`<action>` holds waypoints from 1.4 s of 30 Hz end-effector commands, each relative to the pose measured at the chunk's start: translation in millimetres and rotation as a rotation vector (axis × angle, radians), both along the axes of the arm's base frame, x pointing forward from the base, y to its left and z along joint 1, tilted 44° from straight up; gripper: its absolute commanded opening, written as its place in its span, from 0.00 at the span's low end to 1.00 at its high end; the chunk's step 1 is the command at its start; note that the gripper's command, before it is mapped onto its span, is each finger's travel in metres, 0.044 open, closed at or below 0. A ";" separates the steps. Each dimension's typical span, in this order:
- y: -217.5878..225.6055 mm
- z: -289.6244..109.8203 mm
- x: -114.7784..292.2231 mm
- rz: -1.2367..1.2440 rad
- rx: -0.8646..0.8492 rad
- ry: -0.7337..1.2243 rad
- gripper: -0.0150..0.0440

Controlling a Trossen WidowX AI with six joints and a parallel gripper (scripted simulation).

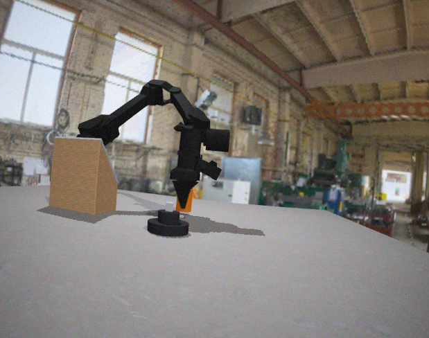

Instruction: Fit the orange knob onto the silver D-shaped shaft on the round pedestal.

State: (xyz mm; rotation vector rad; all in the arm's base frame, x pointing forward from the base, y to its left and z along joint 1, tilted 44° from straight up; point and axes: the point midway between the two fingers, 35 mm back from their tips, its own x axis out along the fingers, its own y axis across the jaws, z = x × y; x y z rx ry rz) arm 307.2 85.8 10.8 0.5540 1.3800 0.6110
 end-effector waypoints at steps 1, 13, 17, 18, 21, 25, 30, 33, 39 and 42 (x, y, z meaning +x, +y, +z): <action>-10.1 10.5 3.4 0.001 -0.005 -0.013 0.25; -37.8 34.5 2.9 0.001 -0.010 -0.012 0.25; -46.9 43.0 2.0 0.001 -0.010 -0.012 0.25; -49.2 45.1 1.8 0.001 -0.010 -0.012 0.25; -56.1 51.5 1.1 0.001 -0.009 -0.012 0.25; -65.1 60.3 -0.4 0.001 -0.007 -0.012 0.25; -76.3 71.5 -2.6 0.001 -0.004 -0.012 0.25; -83.0 78.3 -4.2 0.001 -0.001 -0.013 0.25; -87.3 80.0 -4.6 0.002 0.000 -0.013 0.25; -91.5 72.8 -2.5 0.003 -0.001 -0.016 0.25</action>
